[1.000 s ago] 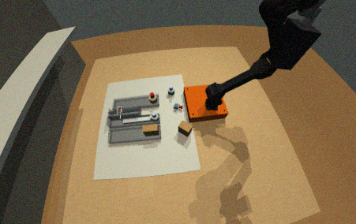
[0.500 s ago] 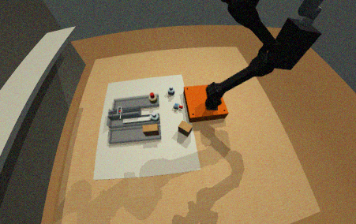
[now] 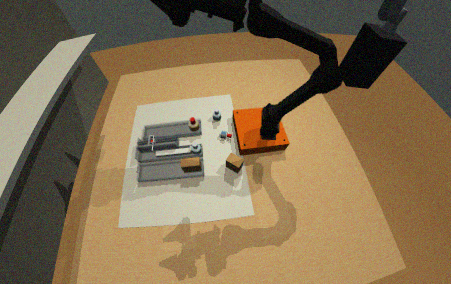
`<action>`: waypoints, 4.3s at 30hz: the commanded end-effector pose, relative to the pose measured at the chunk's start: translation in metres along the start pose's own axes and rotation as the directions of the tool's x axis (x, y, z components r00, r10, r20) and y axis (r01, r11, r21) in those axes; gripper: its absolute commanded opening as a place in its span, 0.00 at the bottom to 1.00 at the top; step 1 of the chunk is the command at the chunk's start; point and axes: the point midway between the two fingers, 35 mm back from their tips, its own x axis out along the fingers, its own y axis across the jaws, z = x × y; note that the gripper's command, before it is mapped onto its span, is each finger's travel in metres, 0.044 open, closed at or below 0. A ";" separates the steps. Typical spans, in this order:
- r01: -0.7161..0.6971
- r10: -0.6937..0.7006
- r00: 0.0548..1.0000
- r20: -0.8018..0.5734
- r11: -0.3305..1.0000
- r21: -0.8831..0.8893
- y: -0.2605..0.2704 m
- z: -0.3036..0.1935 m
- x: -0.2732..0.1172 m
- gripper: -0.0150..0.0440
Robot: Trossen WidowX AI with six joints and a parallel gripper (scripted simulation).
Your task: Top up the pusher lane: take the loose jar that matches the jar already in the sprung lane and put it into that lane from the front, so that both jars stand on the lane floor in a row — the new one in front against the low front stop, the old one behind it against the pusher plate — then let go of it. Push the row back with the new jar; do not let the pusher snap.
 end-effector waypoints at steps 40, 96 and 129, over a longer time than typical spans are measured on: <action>-0.148 0.100 -0.308 -0.946 0.977 0.151 -0.041 -0.425 -0.224 1.00; -0.148 0.100 -0.308 -0.946 0.977 0.151 -0.039 -0.458 -0.231 0.30; -0.133 0.122 -0.309 -0.943 0.976 0.170 0.031 -0.392 -0.186 0.25</action>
